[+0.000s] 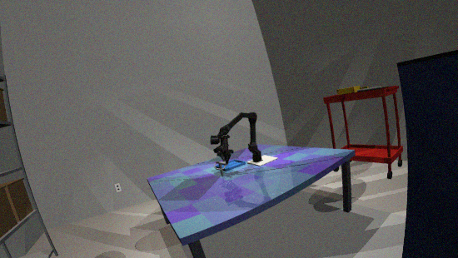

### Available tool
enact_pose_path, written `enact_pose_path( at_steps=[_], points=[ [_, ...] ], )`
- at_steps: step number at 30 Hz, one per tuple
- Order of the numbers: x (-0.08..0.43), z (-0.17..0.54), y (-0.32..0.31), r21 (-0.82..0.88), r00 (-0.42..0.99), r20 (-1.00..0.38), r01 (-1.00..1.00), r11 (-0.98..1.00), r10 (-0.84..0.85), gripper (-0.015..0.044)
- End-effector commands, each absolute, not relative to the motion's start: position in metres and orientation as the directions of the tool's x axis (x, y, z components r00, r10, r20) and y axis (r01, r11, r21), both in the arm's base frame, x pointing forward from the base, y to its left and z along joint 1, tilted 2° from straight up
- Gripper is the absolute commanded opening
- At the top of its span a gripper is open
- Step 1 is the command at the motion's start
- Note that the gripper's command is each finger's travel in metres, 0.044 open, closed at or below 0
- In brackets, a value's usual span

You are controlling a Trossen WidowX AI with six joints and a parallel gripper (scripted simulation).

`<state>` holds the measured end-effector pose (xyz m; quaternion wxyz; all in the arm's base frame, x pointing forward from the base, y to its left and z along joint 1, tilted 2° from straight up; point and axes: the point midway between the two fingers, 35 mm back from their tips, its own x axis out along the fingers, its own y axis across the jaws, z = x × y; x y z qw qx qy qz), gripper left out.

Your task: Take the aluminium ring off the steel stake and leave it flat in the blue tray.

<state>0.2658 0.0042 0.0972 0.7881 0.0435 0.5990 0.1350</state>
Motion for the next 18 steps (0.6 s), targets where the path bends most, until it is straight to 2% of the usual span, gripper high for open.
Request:
enact_pose_path(
  at_steps=[1,18],
  points=[
    [0.2677,0.1013,0.0025,0.240,0.251,-0.928,-0.165,0.957,0.276,0.0000],
    [0.2676,0.1109,0.0011,0.273,0.243,-0.920,-0.164,0.948,0.307,0.0000]
  ],
)
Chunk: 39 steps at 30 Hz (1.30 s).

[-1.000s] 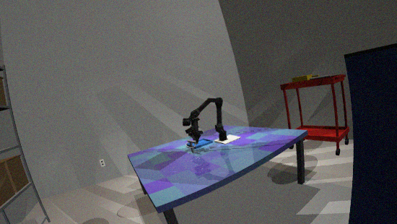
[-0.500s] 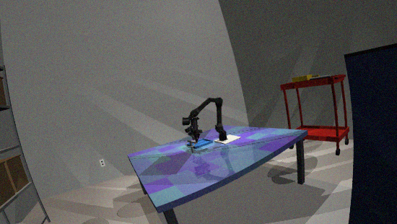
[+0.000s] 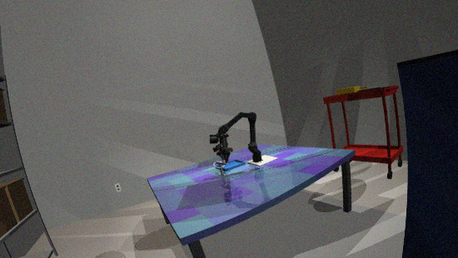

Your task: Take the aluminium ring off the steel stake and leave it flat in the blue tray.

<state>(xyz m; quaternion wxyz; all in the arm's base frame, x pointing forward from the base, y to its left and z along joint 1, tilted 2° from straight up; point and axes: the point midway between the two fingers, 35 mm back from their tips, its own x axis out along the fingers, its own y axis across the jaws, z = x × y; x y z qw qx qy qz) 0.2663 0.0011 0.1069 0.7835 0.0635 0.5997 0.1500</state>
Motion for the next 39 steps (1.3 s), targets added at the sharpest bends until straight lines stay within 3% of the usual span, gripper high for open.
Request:
enact_pose_path(
  at_steps=[1,39],
  points=[
    [0.268,0.111,0.001,0.273,0.243,-0.920,-0.164,0.948,0.307,0.0000],
    [0.260,0.118,0.033,0.037,0.299,-0.951,-0.164,0.986,0.086,0.0000]
  ],
)
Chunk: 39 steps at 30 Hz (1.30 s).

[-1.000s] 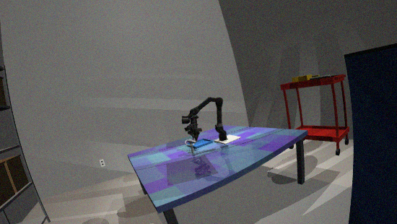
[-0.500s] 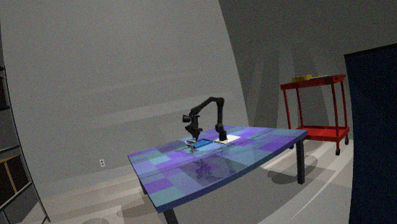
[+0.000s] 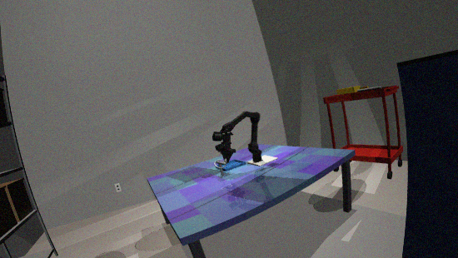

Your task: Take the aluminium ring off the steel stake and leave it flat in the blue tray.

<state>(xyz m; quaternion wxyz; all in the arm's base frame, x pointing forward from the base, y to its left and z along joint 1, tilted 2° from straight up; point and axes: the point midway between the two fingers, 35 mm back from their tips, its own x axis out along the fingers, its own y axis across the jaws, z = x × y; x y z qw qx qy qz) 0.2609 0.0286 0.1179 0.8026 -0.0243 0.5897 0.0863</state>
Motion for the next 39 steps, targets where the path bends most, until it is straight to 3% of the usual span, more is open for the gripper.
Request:
enact_pose_path(
  at_steps=[1,27,39],
  points=[
    [0.260,0.118,0.034,0.030,0.301,-0.951,-0.164,0.986,0.079,0.0000],
    [0.252,0.112,0.065,-0.177,0.363,-0.925,-0.153,0.972,-0.111,0.0000],
    [0.249,0.117,0.074,-0.181,0.366,-0.923,-0.152,0.972,-0.115,0.0000]
  ],
)
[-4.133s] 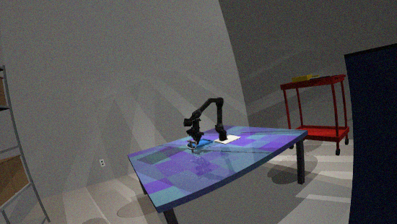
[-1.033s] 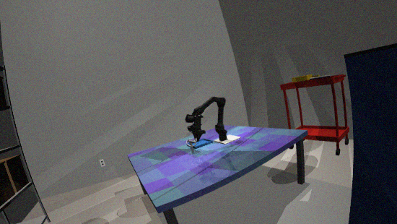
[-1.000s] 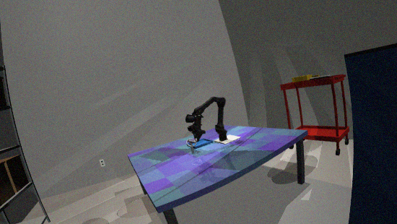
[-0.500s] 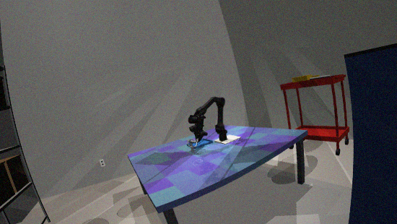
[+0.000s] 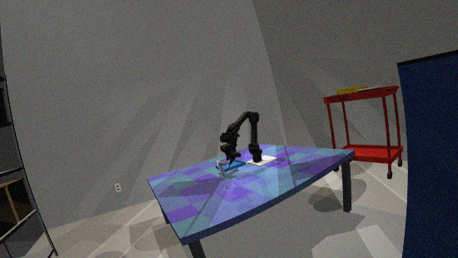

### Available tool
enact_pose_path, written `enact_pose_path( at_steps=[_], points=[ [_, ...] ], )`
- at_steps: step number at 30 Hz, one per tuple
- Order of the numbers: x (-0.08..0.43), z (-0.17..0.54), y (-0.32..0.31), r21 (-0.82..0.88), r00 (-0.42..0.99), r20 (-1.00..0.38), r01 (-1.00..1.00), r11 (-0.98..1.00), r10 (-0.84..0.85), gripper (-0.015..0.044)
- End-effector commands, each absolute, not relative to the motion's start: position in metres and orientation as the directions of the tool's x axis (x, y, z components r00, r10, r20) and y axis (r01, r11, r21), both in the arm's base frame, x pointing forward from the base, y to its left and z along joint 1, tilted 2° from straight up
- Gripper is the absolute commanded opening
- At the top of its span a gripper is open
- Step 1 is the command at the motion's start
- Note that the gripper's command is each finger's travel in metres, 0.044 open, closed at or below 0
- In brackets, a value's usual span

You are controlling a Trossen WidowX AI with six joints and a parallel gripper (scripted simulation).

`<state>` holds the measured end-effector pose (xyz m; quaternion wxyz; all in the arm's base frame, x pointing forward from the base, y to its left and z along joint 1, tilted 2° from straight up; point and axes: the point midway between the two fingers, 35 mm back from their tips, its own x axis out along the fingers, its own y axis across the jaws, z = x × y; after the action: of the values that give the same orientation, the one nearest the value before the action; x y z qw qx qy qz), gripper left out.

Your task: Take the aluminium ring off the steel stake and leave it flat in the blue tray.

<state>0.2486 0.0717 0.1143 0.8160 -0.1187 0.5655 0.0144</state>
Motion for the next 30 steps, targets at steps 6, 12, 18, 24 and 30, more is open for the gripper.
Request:
enact_pose_path(
  at_steps=[6,12,18,24,30],
  points=[
    [0.248,0.120,0.077,-0.181,0.366,-0.923,-0.152,0.972,-0.114,0.0000],
    [0.247,0.122,0.081,-0.180,0.366,-0.924,-0.152,0.972,-0.114,0.0000],
    [0.246,0.125,0.084,-0.180,0.366,-0.924,-0.152,0.972,-0.114,0.0000],
    [0.246,0.127,0.087,-0.180,0.366,-0.924,-0.152,0.972,-0.113,0.0000],
    [0.245,0.128,0.090,-0.179,0.366,-0.924,-0.152,0.972,-0.113,0.0000]
  ],
)
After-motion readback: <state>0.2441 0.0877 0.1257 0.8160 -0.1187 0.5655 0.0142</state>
